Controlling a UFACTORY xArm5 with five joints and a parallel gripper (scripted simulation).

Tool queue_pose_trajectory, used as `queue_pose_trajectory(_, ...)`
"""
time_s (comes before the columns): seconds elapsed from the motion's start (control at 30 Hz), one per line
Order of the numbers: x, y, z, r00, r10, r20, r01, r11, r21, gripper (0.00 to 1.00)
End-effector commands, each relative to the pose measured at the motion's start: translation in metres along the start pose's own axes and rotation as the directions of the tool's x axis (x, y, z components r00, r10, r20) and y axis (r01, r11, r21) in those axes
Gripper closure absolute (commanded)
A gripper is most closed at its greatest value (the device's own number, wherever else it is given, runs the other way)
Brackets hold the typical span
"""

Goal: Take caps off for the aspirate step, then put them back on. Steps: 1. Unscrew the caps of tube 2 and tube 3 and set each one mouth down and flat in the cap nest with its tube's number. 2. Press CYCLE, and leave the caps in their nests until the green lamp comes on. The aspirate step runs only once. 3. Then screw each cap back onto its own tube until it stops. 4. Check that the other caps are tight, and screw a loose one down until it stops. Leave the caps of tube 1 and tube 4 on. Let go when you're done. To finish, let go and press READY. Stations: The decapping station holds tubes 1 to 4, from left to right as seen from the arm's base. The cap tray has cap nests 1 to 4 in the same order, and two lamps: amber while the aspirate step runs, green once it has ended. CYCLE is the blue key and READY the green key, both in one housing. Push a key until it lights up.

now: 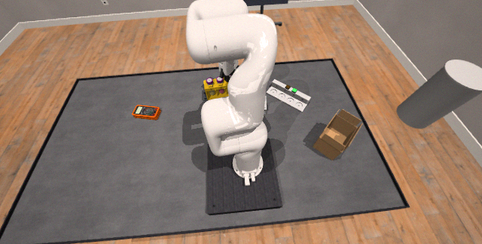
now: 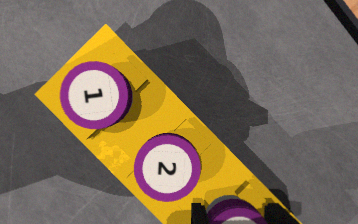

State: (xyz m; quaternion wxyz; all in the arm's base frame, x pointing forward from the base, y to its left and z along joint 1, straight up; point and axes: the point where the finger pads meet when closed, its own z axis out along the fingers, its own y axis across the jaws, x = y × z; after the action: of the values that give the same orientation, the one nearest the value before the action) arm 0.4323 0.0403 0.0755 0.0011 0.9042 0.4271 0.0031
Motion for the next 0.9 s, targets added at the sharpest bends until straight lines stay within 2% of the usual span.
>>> queue_pose_trajectory(0.0,0.0009,0.0009,-0.001,1.0,0.003,-0.006,-0.003,1.0,0.001,1.0)
queue_pose_trajectory(0.03,0.0009,0.0009,-0.001,1.0,0.003,-0.006,-0.003,1.0,0.001,0.54)
queue_pose_trajectory(0.37,0.0009,0.0009,-0.001,1.0,0.003,-0.006,-0.003,1.0,0.001,0.54)
queue_pose_trajectory(0.43,0.0009,0.0009,-0.0016,0.987,-0.163,-0.007,0.163,0.987,0.0,0.54)
queue_pose_trajectory(0.5,0.0009,0.0009,-0.0016,0.987,-0.163,-0.007,0.163,0.987,0.0,0.54)
queue_pose_trajectory(0.6,0.0009,0.0009,-0.0016,0.916,-0.402,-0.006,0.402,0.916,-0.002,0.54)
queue_pose_trajectory(0.7,0.0009,0.0009,-0.0015,0.83,-0.557,-0.006,0.557,0.83,-0.003,0.54)
queue_pose_trajectory(0.87,0.0009,0.0009,-0.0015,0.625,-0.78,-0.005,0.78,0.625,-0.004,0.54)
